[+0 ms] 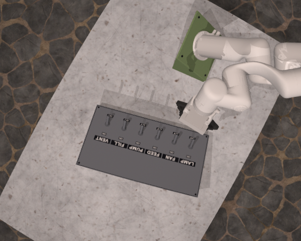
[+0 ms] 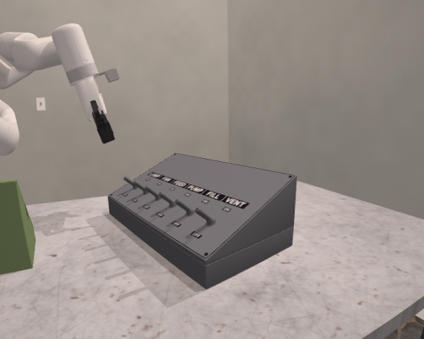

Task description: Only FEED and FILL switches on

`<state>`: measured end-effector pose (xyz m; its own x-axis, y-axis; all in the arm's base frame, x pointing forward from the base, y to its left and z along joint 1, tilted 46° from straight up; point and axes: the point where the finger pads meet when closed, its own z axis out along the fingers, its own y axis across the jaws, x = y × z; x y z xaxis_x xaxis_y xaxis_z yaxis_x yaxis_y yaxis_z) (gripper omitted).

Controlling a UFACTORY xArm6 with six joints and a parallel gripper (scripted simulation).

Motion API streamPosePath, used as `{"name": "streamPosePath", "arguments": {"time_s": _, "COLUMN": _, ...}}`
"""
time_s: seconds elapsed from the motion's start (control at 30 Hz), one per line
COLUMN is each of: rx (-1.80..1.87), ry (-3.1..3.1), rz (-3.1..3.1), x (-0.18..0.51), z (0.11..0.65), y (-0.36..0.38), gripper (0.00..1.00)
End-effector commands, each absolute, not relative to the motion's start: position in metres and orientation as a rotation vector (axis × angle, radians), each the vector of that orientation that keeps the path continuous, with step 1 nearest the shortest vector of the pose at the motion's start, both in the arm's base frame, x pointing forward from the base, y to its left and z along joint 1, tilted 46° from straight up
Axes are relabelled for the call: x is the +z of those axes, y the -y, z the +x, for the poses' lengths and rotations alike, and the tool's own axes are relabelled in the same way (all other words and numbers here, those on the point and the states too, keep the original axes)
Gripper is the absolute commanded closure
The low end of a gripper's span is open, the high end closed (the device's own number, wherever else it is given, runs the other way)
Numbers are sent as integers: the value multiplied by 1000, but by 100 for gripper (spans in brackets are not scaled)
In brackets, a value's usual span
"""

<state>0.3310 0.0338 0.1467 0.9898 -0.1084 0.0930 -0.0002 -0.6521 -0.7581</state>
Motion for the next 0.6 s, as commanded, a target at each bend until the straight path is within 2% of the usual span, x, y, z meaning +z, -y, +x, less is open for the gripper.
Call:
{"name": "streamPosePath", "arguments": {"time_s": 0.0, "rx": -327, "ry": 135, "rz": -2254, "x": 163, "z": 336, "y": -59, "gripper": 0}}
{"name": "streamPosePath", "arguments": {"time_s": 0.4, "rx": -406, "ry": 253, "rz": -2234, "x": 172, "z": 337, "y": -73, "gripper": 0}}
{"name": "streamPosePath", "arguments": {"time_s": 0.43, "rx": -406, "ry": 253, "rz": -2234, "x": 172, "z": 337, "y": -73, "gripper": 23}}
{"name": "streamPosePath", "arguments": {"time_s": 0.57, "rx": -406, "ry": 253, "rz": -2234, "x": 172, "z": 337, "y": -73, "gripper": 23}}
